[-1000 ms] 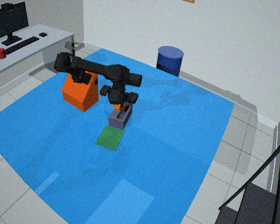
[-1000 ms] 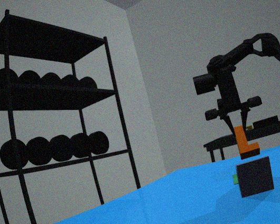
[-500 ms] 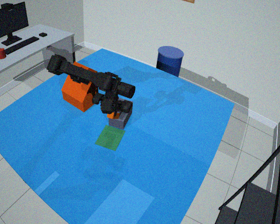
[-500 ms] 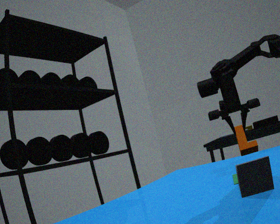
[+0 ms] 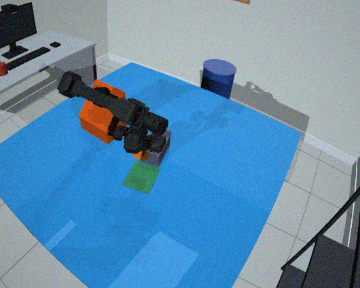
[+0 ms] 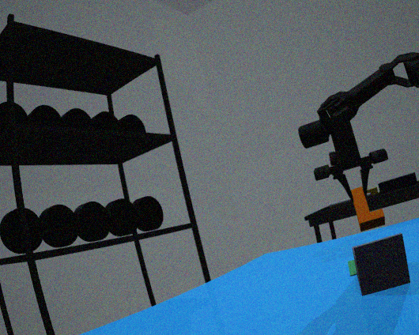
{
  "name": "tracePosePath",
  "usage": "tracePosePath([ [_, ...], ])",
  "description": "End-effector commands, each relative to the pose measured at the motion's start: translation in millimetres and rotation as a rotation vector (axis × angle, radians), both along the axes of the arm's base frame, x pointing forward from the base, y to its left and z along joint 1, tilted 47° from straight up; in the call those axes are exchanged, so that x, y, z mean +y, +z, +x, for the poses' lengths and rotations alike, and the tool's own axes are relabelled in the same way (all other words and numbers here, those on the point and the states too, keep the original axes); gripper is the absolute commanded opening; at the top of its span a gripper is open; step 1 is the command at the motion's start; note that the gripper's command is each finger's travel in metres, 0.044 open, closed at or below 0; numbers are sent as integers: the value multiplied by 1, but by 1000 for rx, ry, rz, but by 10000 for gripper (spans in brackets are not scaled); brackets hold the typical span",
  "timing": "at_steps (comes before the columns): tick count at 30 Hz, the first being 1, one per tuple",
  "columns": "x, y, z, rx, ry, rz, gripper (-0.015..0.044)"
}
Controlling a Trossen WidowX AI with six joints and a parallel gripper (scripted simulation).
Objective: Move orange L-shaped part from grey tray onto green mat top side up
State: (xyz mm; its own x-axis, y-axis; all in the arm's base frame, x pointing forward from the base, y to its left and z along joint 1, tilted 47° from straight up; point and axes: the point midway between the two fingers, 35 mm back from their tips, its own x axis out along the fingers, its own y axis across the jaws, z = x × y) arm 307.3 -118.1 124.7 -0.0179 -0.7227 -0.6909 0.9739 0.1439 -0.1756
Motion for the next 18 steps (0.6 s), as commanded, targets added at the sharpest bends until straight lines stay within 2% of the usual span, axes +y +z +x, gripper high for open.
tracePosePath([
  [1,-5,-2,0,1,-2,-4,0],
  [18,-25,-20,-1,1,-2,-5,0],
])
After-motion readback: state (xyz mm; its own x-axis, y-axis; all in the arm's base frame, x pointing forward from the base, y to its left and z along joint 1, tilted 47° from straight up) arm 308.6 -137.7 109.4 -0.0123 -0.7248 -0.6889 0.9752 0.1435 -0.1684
